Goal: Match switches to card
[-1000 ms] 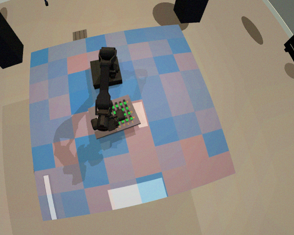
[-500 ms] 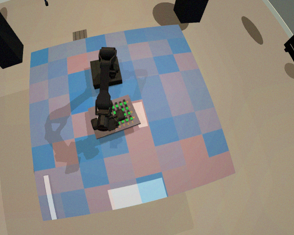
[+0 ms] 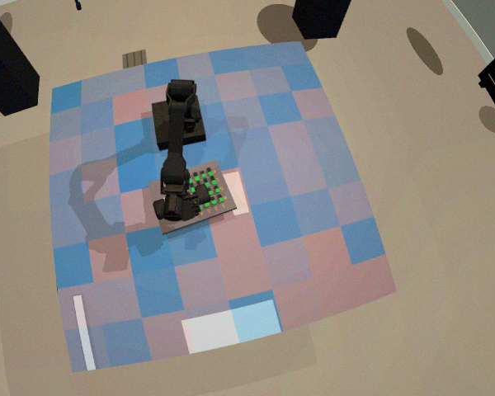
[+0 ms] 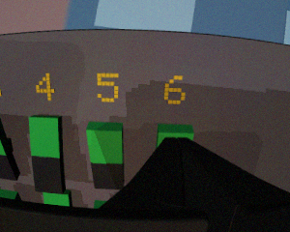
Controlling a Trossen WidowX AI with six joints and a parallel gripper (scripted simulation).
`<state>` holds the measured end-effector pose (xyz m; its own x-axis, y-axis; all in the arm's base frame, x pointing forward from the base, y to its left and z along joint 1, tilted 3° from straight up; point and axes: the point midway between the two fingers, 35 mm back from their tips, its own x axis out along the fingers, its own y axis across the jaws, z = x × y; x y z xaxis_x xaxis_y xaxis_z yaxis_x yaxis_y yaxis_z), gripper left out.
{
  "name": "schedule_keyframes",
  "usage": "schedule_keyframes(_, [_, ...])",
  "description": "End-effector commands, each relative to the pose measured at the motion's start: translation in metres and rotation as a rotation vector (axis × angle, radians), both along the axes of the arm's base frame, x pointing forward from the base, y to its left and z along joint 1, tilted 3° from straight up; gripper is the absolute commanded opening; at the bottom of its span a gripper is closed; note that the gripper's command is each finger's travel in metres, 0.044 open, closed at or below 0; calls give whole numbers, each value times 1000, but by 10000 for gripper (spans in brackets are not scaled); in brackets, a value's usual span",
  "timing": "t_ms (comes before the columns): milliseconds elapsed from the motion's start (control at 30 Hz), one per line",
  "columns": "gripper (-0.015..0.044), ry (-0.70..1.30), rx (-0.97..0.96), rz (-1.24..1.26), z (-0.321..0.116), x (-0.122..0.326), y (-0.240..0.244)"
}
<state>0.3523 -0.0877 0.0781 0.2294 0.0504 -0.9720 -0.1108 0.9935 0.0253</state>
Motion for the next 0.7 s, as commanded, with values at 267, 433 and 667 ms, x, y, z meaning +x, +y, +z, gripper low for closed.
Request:
schedule_keyframes(267, [0,2,-1,-6,-2,0,0])
schedule_keyframes(433, [0,2,-1,-6,-3,0,0])
schedule_keyframes(667, [0,2,-1,-6,-4,0,0])
